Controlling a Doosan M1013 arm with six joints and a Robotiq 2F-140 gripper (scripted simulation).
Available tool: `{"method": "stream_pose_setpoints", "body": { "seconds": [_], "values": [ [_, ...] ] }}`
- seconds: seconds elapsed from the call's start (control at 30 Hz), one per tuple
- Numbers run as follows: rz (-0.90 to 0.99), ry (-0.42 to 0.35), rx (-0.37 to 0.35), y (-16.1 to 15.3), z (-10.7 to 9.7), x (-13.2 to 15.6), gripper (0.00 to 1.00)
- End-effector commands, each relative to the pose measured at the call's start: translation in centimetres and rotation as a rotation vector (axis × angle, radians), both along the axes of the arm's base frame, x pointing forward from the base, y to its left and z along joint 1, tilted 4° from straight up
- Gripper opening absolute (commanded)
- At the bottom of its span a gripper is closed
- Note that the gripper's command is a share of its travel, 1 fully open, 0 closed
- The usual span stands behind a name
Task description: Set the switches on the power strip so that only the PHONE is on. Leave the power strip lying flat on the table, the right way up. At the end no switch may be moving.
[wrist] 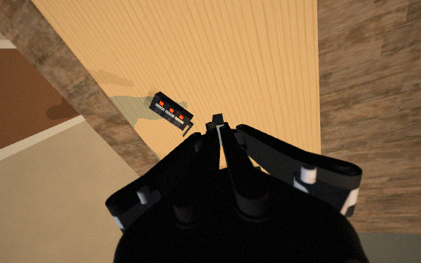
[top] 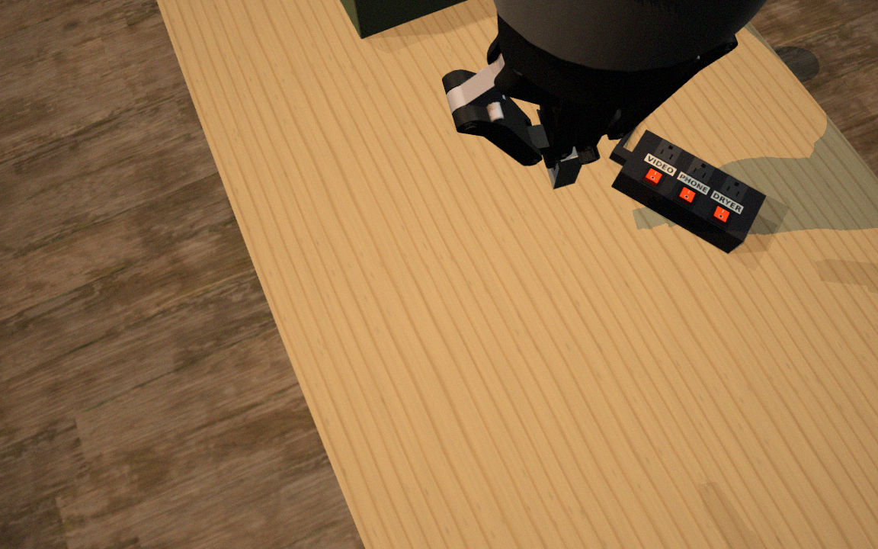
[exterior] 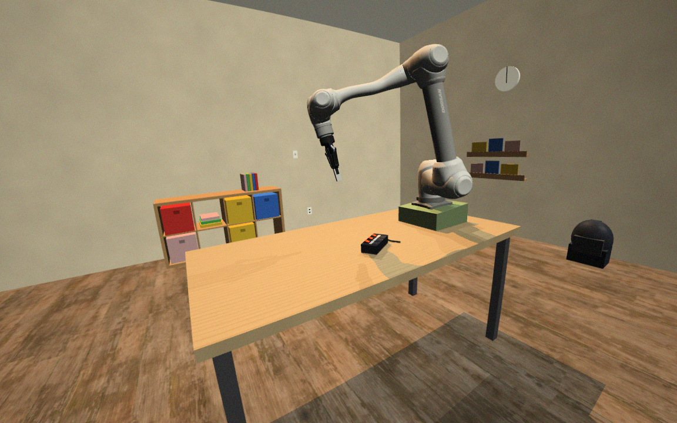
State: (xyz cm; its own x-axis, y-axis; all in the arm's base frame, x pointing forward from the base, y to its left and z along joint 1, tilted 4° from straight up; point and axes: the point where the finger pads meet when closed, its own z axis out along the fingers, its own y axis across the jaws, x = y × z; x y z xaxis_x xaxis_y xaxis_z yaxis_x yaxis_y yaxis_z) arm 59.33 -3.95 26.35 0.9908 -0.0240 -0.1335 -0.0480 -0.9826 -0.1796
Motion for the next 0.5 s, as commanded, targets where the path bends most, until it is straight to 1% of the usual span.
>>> {"method": "stream_pose_setpoints", "body": {
  "seconds": [0.0,0.07,0.1,0.13,0.17,0.27,0.3,0.37,0.4,0.47],
  "values": [
    [0.032,-0.103,-0.162,3.0,4.4,4.5,0.0],
    [0.032,-0.103,-0.162,3.1,4.7,4.8,0.0],
    [0.115,-0.144,-0.193,4.3,4.9,5.8,0.0],
    [0.249,-0.163,-0.209,4.9,3.3,6.0,0.0],
    [0.297,-0.16,-0.2,5.5,1.8,6.2,0.0],
    [0.384,-0.18,-0.225,5.5,1.8,6.2,0.0],
    [0.472,-0.188,-0.233,6.2,0.3,6.4,0.0],
    [0.472,-0.188,-0.233,6.2,0.3,6.4,0.0],
    [0.636,-0.204,-0.252,6.8,-1.2,6.5,0.0],
    [0.655,-0.207,-0.254,6.8,-1.2,6.5,0.0]
  ]
}}
